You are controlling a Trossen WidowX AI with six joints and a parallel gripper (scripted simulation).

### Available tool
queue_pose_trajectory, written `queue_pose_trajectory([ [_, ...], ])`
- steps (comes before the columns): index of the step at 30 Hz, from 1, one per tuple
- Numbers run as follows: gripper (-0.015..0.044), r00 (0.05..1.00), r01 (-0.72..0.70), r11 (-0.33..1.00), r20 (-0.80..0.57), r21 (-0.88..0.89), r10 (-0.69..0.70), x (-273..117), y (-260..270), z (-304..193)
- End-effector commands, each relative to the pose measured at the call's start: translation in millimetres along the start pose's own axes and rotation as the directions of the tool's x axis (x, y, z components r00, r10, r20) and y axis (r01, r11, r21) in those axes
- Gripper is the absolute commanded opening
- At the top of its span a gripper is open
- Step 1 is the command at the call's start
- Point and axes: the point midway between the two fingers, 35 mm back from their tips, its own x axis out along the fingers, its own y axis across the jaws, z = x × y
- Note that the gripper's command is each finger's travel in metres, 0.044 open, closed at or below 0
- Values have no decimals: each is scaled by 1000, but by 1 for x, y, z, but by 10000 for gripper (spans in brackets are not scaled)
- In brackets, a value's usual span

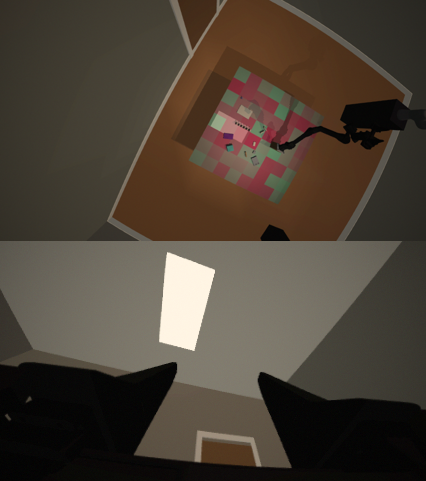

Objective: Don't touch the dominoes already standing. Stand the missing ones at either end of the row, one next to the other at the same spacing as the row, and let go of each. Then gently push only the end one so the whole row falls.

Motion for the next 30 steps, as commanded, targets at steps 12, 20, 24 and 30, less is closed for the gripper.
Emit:
queue_pose_trajectory([
  [12, 440, 987, -148, 987, 74, 70, 142, 12, 114, 45],
  [20, 440, 948, -317, 936, 79, 151, 309, 16, 227, 43],
  [24, 440, 913, -407, 886, 54, 224, 405, 11, 280, 32],
  [30, 440, 848, -498, 800, -4, 334, 530, 0, 350, 7],
])
